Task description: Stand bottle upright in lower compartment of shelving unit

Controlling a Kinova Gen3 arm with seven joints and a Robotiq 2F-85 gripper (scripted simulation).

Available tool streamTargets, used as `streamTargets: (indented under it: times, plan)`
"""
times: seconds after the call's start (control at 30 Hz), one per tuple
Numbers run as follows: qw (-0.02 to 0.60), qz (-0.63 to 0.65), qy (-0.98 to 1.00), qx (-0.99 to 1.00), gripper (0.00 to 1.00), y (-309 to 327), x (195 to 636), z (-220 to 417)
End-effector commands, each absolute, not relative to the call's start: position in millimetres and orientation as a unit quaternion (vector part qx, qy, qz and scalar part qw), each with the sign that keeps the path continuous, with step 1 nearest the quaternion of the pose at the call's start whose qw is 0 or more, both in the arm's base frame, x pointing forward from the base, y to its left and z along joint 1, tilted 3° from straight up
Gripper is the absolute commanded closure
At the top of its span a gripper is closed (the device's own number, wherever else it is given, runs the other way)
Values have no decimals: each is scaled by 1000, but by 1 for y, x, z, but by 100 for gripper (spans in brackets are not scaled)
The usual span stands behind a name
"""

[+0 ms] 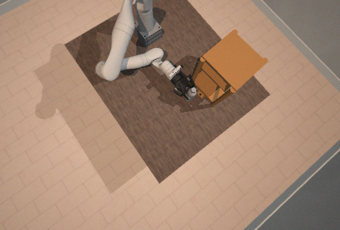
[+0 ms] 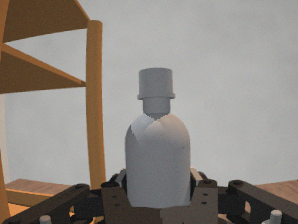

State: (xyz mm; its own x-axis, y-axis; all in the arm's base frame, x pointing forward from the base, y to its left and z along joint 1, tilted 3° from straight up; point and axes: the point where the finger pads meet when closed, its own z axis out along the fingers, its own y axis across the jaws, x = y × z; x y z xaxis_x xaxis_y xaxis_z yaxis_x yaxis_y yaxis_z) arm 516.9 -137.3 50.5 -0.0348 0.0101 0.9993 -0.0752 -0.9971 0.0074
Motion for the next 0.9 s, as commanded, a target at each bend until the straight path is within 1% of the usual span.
streamTargets:
  times: [0.0, 0.23, 0.87]
  plan:
    - [30, 721, -19, 692, 100, -136, 526, 53]
    - [30, 721, -19, 692, 100, -137, 542, 54]
    - [30, 721, -19, 692, 100, -138, 550, 54]
